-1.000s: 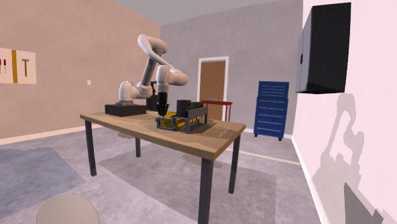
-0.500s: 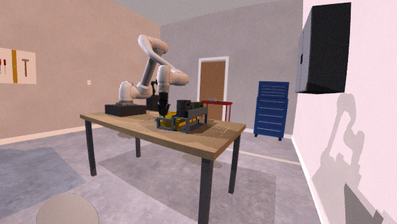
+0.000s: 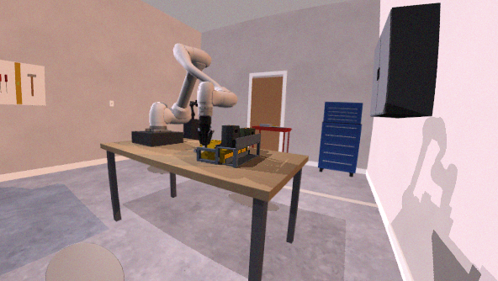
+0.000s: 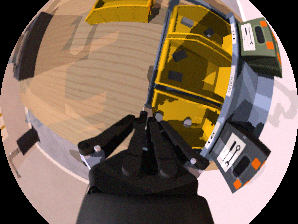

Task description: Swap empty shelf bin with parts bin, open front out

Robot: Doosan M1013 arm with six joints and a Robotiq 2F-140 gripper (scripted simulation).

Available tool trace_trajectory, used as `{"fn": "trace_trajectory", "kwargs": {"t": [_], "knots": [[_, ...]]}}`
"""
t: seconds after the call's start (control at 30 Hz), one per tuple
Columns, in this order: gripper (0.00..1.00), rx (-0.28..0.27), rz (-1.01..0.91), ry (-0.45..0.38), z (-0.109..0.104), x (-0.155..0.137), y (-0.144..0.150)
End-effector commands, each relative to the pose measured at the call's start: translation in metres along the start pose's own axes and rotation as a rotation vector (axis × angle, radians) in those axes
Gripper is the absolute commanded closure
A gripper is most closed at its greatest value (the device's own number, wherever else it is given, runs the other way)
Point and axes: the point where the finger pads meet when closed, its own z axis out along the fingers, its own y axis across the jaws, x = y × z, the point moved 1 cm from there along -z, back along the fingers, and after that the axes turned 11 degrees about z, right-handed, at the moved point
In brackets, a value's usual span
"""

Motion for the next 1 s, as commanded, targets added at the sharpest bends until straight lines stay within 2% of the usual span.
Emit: {"fn": "trace_trajectory", "kwargs": {"t": [0.0,0.43,0.97], "knots": [[0.9,0.006,0.004,0.006,0.003,0.004,0.0],[0.9,0.006,0.004,0.006,0.002,0.004,-0.001],[0.9,0.006,0.004,0.006,-0.014,0.001,-0.016]]}}
